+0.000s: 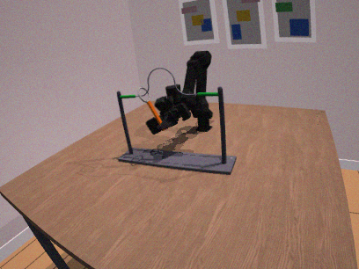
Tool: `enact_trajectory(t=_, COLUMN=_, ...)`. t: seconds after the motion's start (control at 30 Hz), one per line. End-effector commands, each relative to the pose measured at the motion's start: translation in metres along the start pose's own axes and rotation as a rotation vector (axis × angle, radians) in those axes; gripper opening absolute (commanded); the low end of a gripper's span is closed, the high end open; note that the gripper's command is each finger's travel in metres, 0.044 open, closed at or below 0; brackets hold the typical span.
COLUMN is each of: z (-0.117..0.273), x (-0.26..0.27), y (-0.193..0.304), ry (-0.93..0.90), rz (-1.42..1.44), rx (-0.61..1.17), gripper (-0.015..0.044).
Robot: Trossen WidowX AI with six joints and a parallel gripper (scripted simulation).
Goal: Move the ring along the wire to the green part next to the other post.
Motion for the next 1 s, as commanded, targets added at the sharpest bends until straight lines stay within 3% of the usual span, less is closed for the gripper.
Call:
enact_trajectory(t=0.0, z=0.002, x=0.014, y=0.000, ry=-0.005, rz=-0.085, rx=0.005, gripper=-0.0150)
enact_trajectory(t=0.97, z=0.045, x=0.078, y=-0.053, ry=-0.153, rz=-0.591, rx=0.345, gripper=-0.0150)
Point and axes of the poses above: the point midway between the two fingers, 35 mm back from their tips, its own z axis back along the fingers, its own x axis across the jaws, y = z × x, the point moved 6 cm from there along z, back along the fingers, and after that the axes turned 1 degree about z, right-handed, at the moved point
